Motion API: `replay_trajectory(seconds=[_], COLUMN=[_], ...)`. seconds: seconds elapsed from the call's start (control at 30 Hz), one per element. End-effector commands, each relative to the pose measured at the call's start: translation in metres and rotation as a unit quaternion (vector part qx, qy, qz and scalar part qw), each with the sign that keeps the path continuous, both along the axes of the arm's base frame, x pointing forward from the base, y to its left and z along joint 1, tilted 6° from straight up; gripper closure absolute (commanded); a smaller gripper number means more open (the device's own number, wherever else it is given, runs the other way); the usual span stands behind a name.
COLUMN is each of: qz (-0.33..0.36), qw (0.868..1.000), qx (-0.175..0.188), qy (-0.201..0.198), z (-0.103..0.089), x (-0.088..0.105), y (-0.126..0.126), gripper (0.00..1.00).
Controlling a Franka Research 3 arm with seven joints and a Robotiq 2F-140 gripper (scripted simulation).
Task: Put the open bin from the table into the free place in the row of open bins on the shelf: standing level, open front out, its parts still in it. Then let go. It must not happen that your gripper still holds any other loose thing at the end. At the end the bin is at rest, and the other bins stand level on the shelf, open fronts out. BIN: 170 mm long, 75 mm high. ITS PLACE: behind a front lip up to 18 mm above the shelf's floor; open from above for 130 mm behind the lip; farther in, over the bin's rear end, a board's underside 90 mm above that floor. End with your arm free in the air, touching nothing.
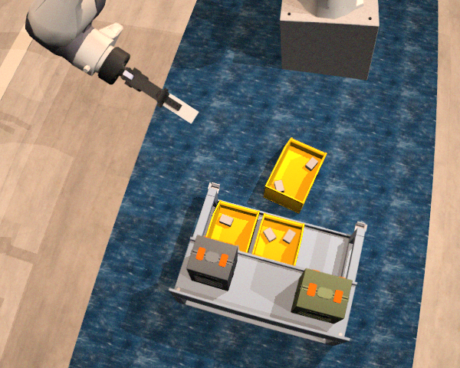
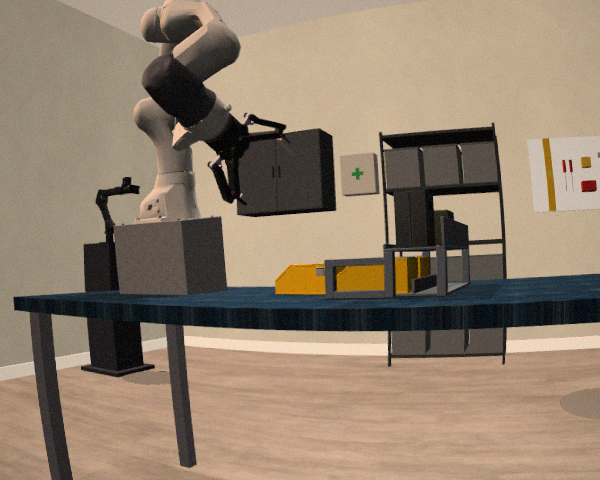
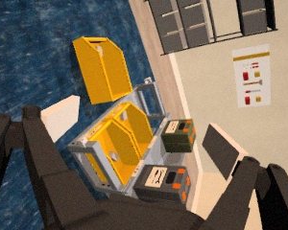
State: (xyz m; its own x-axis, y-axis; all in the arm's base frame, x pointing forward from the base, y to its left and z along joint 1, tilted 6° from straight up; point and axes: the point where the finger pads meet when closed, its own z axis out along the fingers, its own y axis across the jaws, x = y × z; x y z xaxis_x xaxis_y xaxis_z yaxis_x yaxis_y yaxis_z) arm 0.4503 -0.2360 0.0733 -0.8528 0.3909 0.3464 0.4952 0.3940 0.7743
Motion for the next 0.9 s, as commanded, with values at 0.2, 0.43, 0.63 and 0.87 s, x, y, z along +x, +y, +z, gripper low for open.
replay_trajectory(seconds=[0.2, 0.43, 0.63, 0.87], qz=[0.0, 0.0, 0.0, 0.003], qw=[1.0, 1.0, 1.0, 1.0], qx=[0.0, 0.0, 0.0, -0.007], qy=[0.0, 0.0, 0.0, 0.01], z=[0.0001, 0.0001, 0.0, -0.0042], x=[0.0, 0.0, 0.0, -0.0015], y=[0.0, 0.0, 0.0001, 0.0033], gripper=[0.0, 0.0, 0.0, 0.0])
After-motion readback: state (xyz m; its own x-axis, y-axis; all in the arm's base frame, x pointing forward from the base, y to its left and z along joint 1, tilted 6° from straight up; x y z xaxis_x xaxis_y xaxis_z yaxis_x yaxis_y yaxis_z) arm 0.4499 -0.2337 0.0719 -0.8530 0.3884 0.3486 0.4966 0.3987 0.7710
